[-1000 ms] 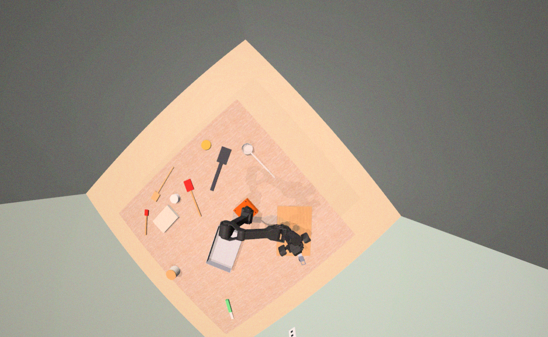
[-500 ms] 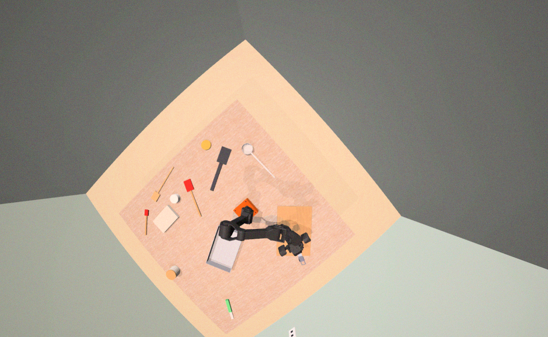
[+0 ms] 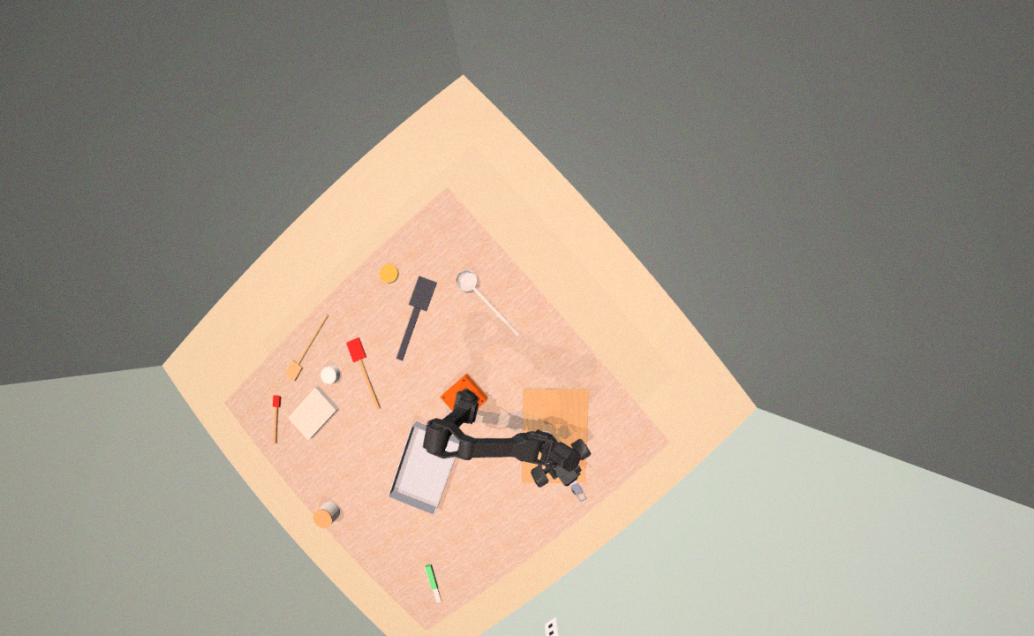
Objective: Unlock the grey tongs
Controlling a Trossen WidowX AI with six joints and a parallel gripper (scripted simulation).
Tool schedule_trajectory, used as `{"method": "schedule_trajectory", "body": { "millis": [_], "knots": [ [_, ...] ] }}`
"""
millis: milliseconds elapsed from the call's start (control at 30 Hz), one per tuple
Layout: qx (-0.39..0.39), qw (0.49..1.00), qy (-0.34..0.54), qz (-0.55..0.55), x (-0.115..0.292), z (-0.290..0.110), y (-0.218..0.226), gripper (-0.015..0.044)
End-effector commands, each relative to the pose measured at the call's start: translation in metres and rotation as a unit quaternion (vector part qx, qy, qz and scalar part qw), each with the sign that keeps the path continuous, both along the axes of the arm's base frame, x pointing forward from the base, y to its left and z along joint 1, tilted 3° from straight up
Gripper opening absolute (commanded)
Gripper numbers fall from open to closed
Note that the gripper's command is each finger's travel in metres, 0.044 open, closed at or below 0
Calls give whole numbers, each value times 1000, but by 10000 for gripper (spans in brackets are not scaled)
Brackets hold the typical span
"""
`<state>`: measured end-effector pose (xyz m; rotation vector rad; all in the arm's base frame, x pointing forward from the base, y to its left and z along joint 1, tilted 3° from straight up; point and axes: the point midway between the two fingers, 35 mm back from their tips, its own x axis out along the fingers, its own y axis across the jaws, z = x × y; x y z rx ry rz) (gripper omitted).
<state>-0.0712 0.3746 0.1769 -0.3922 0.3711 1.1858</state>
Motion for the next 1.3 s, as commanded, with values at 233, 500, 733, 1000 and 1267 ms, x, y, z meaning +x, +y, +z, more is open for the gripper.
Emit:
{"method": "schedule_trajectory", "body": {
  "millis": [233, 500, 733, 1000, 1267],
  "knots": [
    [-92, 995, 25, 7, 1, -18, 18, -150],
    [-168, 985, 49, 7, 4, -37, 24, -150],
    [-234, 969, 76, 1, 8, -52, 26, -150],
    [-307, 945, 111, -12, 12, -66, 25, -150],
    [-377, 913, 152, -30, 17, -78, 20, -150]
  ]
}}
